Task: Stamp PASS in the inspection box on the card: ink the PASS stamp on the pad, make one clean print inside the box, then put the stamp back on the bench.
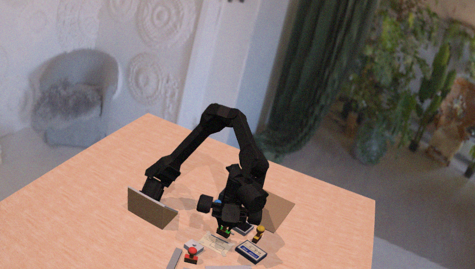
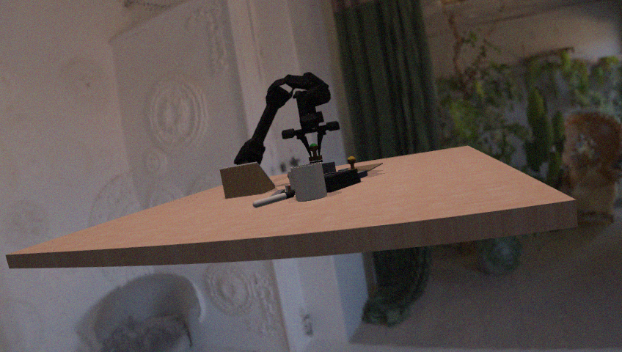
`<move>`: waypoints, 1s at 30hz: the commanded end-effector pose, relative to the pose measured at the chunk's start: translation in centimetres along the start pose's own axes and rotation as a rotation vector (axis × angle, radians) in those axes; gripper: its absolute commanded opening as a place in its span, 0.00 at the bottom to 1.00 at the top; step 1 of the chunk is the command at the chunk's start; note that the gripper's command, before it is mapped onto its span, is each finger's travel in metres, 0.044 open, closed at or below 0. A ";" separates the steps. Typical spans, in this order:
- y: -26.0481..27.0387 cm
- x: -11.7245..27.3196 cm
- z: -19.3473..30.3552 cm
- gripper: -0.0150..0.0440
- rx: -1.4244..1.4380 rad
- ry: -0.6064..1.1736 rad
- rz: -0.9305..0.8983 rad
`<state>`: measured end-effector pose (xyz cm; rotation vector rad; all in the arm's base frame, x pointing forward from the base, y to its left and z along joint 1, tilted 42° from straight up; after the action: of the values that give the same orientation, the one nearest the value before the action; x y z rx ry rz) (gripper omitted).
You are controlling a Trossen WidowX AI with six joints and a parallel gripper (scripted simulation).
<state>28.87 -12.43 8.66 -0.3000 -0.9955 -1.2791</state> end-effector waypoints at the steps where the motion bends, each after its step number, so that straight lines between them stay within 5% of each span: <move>1: 0.3 0.1 -1.2 0.25 0.000 0.003 0.007; 30: 2.4 0.2 -11.4 0.25 0.006 -0.002 0.005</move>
<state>35.73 -19.09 3.90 -0.2994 -1.0054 -1.2776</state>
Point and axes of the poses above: the point midway between the two fingers, 35 mm back from their tips, its own x axis back along the fingers, its own y axis across the jaws, z = x × y, the point moved 6 cm from there along x, back along the fingers, and after that the axes turned 12 degrees about x, right-handed, at the moved point
